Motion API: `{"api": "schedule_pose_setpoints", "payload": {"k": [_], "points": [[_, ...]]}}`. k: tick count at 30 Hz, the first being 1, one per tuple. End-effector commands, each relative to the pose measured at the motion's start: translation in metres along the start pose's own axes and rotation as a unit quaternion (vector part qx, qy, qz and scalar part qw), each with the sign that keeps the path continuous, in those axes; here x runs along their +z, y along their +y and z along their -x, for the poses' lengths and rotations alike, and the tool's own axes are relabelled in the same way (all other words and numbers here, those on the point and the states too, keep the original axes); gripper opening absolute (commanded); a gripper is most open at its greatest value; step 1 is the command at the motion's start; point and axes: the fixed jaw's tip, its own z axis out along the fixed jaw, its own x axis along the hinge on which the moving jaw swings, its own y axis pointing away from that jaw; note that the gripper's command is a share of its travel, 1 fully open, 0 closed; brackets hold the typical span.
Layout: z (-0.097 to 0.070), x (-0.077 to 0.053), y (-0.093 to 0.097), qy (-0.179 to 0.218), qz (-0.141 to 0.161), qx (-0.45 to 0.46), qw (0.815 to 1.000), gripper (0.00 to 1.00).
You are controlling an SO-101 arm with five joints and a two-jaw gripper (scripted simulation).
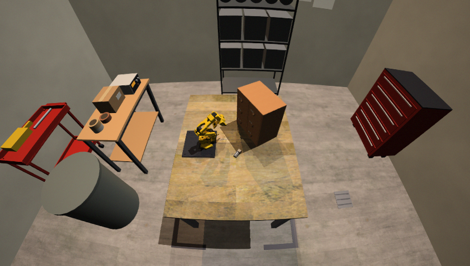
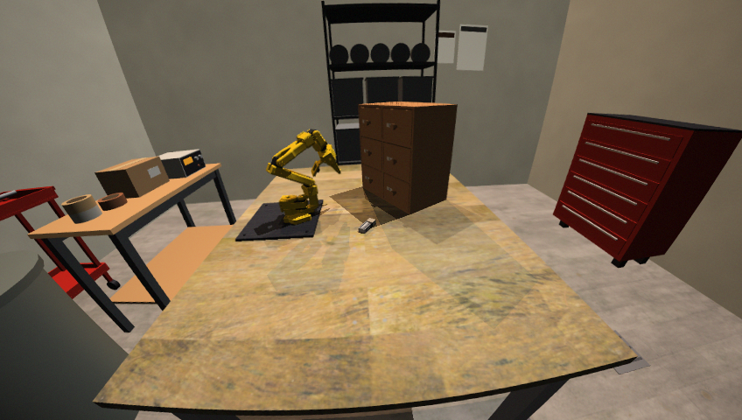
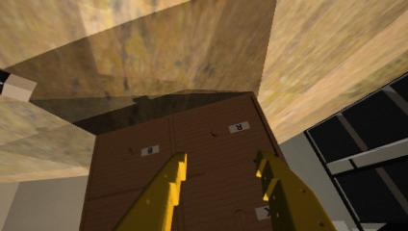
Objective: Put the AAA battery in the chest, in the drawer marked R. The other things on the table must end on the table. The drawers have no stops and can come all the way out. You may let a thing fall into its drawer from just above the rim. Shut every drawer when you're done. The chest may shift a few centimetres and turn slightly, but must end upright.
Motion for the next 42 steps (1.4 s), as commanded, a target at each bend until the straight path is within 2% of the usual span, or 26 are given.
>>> {"api": "schedule_pose_setpoints", "payload": {"k": [1, 14, 19, 31, 33, 42], "points": [[-0.0007, -0.0026, 0.0007, 0.006, -0.001, 0.04, 0.999, 0.21], [0.0011, -0.0026, 0.0016, 0.007, 0.0, 0.202, 0.979, 0.21], [0.0015, -0.0026, 0.0017, 0.008, 0.0, 0.239, 0.971, 0.21], [0.0029, -0.0026, 0.0018, 0.009, 0.001, 0.382, 0.924, 0.21], [0.0029, -0.0026, 0.0018, 0.009, 0.001, 0.382, 0.924, 0.21], [0.0036, -0.0026, 0.0015, 0.011, 0.001, 0.484, 0.875, 0.21]]}}
